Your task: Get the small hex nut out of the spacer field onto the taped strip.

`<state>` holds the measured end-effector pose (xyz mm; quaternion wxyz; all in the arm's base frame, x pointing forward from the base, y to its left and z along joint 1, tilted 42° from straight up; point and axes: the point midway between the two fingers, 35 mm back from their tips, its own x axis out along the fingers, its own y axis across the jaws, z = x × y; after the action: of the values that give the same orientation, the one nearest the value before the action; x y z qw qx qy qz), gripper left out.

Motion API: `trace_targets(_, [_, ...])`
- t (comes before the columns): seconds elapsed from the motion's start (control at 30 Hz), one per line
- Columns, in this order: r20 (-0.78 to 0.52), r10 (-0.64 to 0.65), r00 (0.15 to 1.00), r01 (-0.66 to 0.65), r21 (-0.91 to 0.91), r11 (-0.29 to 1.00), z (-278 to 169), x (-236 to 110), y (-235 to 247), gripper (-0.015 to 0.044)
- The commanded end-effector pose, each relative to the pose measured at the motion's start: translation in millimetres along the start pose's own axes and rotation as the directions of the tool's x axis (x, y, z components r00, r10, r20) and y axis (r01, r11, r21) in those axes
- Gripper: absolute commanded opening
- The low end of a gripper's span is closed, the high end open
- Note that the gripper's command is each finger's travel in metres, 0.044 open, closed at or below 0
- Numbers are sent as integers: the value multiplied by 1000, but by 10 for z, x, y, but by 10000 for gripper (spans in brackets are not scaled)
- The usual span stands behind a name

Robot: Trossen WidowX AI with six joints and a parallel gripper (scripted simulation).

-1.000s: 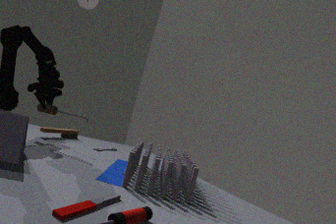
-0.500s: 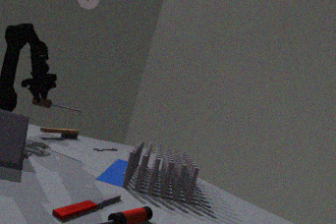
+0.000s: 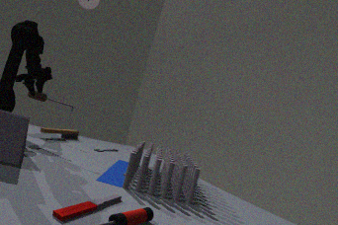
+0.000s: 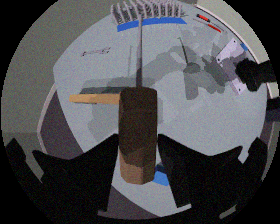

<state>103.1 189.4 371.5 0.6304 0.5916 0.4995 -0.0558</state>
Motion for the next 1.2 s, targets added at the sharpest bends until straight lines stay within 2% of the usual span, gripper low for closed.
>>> trace_targets(0.0, [-15,28,1000,-27,31,999,-36,-97,25,0])
trace_targets(1.17, [-16,29,999,-28,33,999,-164,130,18,0])
